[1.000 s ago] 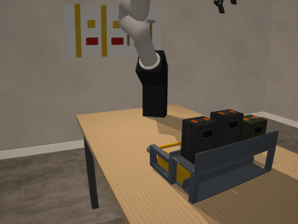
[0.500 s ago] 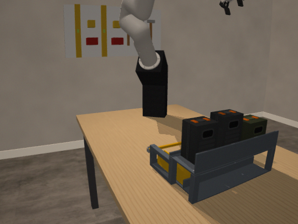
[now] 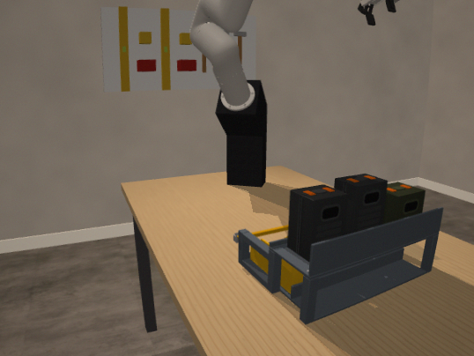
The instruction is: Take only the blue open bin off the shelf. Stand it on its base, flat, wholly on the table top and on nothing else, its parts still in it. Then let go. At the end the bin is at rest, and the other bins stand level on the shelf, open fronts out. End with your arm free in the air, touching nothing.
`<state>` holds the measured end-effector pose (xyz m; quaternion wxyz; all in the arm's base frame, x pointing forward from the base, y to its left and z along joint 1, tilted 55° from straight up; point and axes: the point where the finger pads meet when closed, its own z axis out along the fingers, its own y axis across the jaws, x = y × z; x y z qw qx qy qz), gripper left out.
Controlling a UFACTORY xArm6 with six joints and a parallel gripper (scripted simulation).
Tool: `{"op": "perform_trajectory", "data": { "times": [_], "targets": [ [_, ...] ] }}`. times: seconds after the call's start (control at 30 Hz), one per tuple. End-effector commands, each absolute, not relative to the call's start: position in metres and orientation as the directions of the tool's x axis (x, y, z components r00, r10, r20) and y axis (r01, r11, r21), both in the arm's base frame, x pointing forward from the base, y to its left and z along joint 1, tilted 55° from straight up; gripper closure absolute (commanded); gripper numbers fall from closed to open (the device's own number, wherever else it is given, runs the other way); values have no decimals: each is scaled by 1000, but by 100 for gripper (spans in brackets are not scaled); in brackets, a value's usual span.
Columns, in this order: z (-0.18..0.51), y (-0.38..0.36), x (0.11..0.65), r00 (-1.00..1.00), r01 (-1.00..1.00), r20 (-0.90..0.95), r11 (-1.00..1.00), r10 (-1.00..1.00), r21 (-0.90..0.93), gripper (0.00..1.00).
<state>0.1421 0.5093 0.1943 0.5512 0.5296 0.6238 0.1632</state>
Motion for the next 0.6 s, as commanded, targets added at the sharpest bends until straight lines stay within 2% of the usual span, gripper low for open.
{"op": "perform_trajectory", "data": {
  "times": [0.0, 0.27, 0.43, 0.57],
  "targets": [
    [193, 518, 142, 173, 482, -512, 381, 841, 789, 0],
    [193, 518, 142, 173, 482, -512, 381, 841, 789, 0],
    [162, 563, 150, 172, 482, -512, 381, 841, 789, 0],
    [162, 563, 150, 172, 482, -512, 381, 841, 789, 0]
  ]
}}
